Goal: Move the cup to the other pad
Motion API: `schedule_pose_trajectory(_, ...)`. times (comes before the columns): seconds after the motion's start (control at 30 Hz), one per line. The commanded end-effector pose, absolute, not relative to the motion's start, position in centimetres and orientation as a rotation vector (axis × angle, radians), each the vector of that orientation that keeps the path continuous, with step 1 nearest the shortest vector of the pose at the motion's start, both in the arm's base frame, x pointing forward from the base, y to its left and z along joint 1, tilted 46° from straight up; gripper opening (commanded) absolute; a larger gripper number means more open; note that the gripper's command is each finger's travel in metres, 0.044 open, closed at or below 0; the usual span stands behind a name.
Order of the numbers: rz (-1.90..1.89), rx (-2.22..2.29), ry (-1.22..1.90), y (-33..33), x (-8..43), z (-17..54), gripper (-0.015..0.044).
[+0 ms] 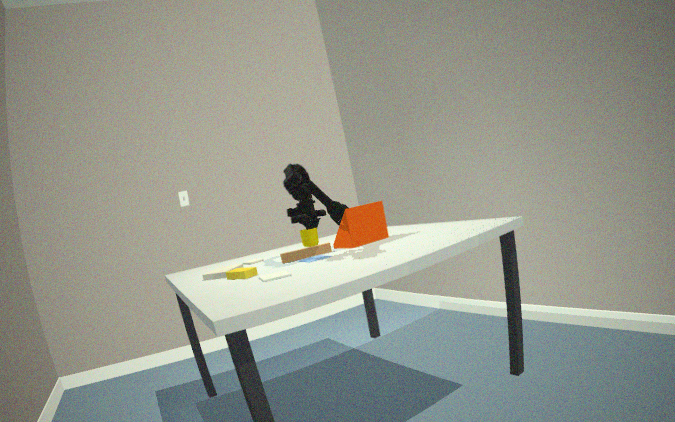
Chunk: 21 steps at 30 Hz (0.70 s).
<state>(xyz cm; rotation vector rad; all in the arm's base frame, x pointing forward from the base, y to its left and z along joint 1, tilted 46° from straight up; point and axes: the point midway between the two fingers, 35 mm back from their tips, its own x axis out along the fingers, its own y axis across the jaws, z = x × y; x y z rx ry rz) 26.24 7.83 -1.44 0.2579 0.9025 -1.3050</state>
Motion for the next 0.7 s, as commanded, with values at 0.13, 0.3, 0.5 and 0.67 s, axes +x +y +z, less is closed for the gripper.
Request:
schedule_pose_trajectory(0.13, -1.301, 0.270, 0.900, 8.75, 26.19, -0.41, 0.0000)
schedule_pose_trajectory(0.3, -1.302, 0.259, 0.901, 8.40, 26.17, -0.68, 0.0000)
schedule_pose_trajectory(0.5, -1.302, 0.259, 0.901, 8.40, 26.17, -0.68, 0.0000)
schedule_pose_trajectory(0.67, -1.302, 0.259, 0.901, 8.40, 26.17, -0.68, 0.0000)
